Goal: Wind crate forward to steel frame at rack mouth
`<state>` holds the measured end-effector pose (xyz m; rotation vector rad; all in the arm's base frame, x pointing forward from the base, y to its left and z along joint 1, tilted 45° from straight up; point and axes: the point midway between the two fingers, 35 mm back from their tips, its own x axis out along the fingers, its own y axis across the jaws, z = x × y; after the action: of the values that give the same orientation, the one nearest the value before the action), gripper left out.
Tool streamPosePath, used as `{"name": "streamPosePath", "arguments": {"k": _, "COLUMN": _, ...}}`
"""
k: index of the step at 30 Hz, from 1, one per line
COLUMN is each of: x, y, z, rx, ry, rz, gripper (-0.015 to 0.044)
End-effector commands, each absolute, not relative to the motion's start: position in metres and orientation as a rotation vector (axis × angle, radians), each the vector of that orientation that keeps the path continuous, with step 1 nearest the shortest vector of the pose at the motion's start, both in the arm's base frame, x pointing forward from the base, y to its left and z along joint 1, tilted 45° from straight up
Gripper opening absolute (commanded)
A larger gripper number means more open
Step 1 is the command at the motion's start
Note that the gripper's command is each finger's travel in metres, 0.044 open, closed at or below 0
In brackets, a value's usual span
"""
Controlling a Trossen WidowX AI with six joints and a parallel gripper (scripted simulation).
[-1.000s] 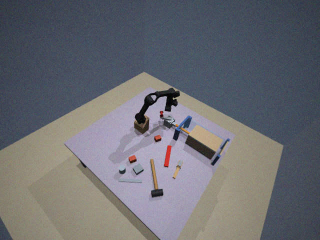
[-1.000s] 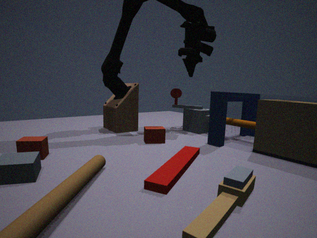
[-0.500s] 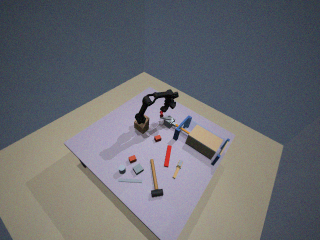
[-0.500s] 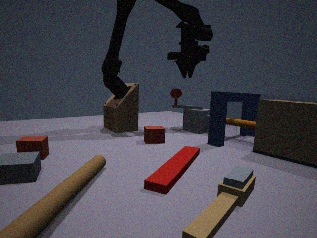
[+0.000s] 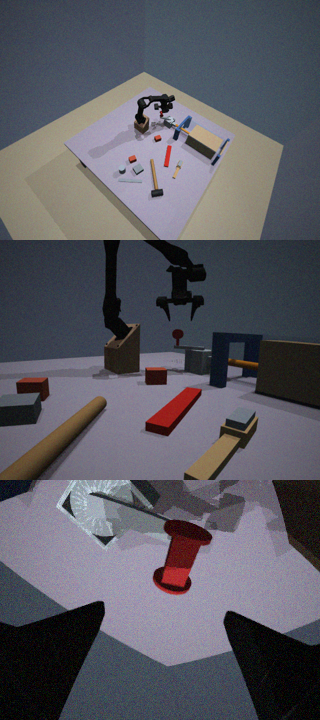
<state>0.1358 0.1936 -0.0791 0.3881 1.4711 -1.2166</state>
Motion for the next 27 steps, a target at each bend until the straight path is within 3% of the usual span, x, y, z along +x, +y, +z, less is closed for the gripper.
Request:
{"name": "streamPosePath", "arguments": {"k": 1, "x": 0.13, "y": 0.19, "z": -0.078, "rx": 0.508, "ry": 1.433, "rz": -1.318, "gripper": 0.044}}
{"name": "streamPosePath", "arguments": {"k": 27, "x": 0.128, "y": 0.172, "z": -0.101, "rx": 0.509, "ry": 1.431, "rz": -1.317, "gripper": 0.044}}
